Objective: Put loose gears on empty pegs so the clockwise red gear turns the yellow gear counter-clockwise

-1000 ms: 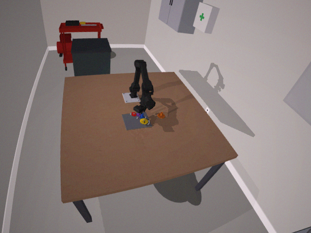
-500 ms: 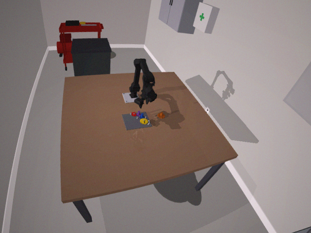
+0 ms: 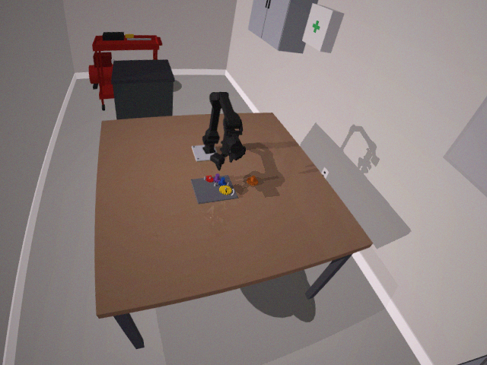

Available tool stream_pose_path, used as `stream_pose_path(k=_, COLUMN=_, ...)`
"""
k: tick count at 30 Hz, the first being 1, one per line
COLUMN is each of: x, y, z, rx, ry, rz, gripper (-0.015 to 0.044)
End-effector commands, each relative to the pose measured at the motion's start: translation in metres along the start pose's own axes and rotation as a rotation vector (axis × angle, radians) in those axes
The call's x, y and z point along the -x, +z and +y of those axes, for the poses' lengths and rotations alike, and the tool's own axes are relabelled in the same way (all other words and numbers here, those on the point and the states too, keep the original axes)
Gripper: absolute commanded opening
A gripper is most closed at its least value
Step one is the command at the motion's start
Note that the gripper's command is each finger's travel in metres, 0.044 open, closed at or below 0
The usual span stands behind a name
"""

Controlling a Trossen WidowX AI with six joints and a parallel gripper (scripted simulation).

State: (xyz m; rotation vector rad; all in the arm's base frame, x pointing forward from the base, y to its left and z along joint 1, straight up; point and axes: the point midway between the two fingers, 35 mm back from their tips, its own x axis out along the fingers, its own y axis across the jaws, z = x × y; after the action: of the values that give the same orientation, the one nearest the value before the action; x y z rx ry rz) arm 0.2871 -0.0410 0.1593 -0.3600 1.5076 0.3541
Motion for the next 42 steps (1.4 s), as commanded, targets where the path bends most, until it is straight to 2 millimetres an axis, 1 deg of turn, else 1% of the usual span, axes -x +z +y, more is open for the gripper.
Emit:
stream_pose_path(k=1, x=0.000, y=0.000, z=0.000, rx=0.001, ry=0.001, rz=0.000, gripper=0.0440)
stream_pose_path(k=30, x=0.001, y=0.001, z=0.002, rx=0.001, ry=0.001, rz=0.000, gripper=0.0440)
stream_pose_path(k=31, x=0.002, y=0.006, z=0.008, rx=0.001, ry=0.001, rz=0.000, gripper=0.0440)
stream_pose_path(k=32, x=0.004, y=0.013, z=0.017, rx=0.001, ry=0.002, rz=0.000, gripper=0.0440)
stream_pose_path(k=34, x=0.008, y=0.029, z=0.042, rx=0.001, ry=0.004, rz=-0.001, gripper=0.0440)
stream_pose_path(k=38, x=0.018, y=0.053, z=0.096, rx=0.001, ry=0.009, rz=-0.003, gripper=0.0440)
stream_pose_path(k=42, x=0.027, y=0.065, z=0.154, rx=0.001, ry=0.013, rz=-0.004, gripper=0.0440)
